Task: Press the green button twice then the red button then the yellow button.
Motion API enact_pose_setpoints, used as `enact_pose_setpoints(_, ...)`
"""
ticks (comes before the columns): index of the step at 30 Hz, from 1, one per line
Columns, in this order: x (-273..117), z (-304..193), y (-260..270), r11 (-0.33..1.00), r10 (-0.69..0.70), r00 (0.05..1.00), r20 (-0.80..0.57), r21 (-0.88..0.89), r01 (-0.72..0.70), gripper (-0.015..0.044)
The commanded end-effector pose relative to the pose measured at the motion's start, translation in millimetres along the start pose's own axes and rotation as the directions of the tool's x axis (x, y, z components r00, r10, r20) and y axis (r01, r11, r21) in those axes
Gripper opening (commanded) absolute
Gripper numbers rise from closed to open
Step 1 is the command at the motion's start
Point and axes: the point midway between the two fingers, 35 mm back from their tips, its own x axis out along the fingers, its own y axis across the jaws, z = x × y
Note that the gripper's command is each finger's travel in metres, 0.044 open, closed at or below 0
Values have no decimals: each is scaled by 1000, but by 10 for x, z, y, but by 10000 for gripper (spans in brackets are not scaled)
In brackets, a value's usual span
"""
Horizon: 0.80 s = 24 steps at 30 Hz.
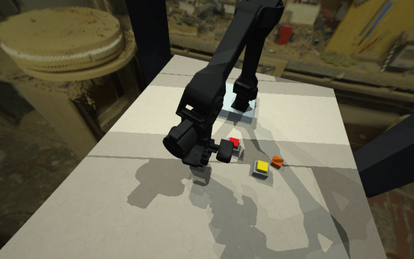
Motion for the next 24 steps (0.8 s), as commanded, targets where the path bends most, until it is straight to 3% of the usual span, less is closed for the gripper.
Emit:
enact_pose_setpoints(1, 68, -10, -4, 1000, -4, 1000, -3, 6, 4, 20)
enact_pose_setpoints(24, 157, -15, -3, 1000, -4, 1000, -3, 6, 4, 20)
